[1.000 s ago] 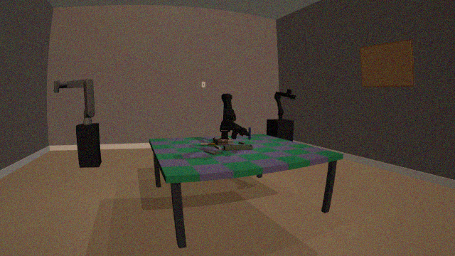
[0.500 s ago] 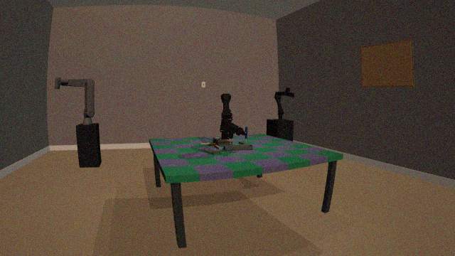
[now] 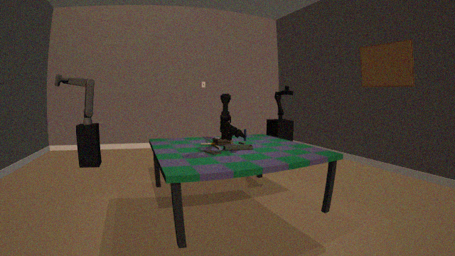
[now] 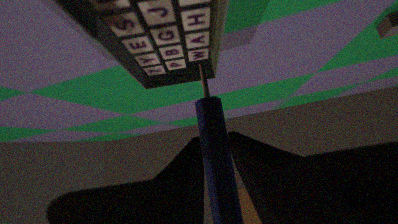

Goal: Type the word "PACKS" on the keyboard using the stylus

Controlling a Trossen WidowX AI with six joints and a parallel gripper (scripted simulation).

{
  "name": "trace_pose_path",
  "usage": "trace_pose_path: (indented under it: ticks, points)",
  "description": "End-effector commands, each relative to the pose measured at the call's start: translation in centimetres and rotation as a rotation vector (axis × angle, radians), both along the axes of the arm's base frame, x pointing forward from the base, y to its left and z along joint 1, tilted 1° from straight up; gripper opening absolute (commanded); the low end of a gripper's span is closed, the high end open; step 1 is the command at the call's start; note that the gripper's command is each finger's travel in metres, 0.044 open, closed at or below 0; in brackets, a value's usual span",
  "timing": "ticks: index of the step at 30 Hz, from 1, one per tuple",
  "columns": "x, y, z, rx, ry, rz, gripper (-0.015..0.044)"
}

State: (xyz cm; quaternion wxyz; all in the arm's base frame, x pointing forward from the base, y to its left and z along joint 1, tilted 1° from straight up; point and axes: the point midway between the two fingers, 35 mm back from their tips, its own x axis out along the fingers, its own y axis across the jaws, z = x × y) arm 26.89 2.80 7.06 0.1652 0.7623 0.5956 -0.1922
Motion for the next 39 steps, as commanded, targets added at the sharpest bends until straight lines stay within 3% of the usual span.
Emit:
trace_pose_path:
  ticks: [1,39]
  points:
    - [0.0,-0.1,-0.2,-0.002,-0.004,0.003,0.0079]
    - [0.1,-0.1,-2.0,-0.002,-0.004,0.003,0.0081]
